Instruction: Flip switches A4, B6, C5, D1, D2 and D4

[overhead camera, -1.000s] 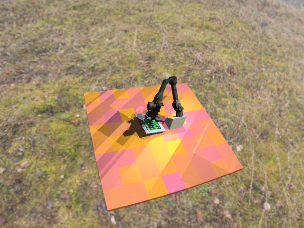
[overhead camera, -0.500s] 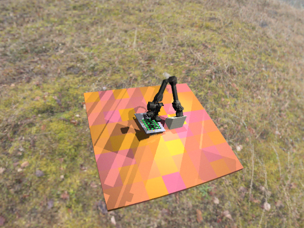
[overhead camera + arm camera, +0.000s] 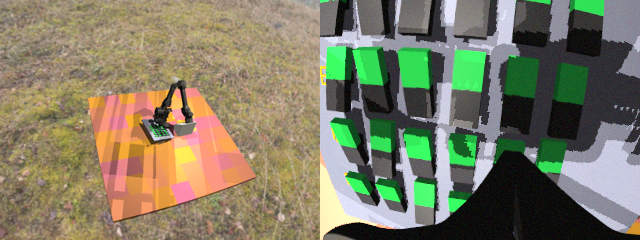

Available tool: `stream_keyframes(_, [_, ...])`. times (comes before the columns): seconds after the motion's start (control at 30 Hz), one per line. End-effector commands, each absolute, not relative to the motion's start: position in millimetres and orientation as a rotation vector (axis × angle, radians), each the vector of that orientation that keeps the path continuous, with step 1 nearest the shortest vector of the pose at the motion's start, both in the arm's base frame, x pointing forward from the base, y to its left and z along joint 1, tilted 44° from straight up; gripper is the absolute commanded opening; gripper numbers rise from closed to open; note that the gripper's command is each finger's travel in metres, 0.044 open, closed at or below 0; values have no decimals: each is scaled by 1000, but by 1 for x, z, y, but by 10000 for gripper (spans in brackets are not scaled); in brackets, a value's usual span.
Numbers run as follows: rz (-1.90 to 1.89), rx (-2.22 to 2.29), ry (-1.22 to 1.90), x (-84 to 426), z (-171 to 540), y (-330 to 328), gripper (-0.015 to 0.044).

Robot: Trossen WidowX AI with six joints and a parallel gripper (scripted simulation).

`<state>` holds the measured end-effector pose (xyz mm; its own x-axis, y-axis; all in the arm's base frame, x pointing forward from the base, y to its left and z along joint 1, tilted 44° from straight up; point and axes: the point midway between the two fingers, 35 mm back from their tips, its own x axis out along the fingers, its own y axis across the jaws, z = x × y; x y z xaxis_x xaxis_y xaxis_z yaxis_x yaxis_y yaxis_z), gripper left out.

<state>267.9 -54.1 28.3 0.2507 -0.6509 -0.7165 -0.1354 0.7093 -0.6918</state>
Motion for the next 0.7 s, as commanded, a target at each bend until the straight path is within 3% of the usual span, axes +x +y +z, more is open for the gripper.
stream_keyframes(0.0, [-394,-744,1296,268,27,-54,0])
stream_keyframes(0.67, [-394,-744,1296,269,25,-56,0])
